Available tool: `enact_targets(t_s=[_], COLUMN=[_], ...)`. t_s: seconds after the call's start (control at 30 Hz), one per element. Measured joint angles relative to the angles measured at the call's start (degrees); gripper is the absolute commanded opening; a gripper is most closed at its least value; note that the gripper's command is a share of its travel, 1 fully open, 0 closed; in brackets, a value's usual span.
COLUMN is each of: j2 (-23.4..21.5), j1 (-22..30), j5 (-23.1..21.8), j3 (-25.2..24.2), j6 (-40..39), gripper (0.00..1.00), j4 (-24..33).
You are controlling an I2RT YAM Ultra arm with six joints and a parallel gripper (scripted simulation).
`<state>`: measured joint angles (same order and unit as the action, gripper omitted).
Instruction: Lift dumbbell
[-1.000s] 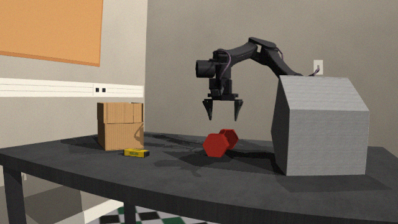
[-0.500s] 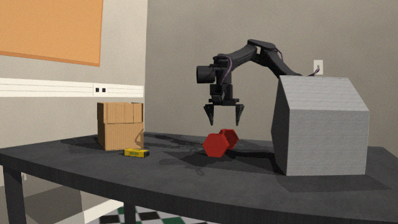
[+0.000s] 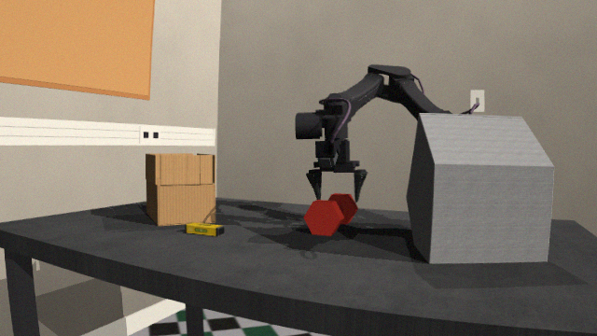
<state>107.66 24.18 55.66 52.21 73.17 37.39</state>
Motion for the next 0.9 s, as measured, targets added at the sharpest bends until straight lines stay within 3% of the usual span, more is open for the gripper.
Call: enact_targets(t_s=[0.37,0.9], j2=[1.5,2.1], j1=[-4.4,-6.0], j5=[0.0,-0.2], j3=[-2.9,-4.1], j6=[7.4,12.8], gripper=[1.00,1.00], j4=[-10.1,-17.6])
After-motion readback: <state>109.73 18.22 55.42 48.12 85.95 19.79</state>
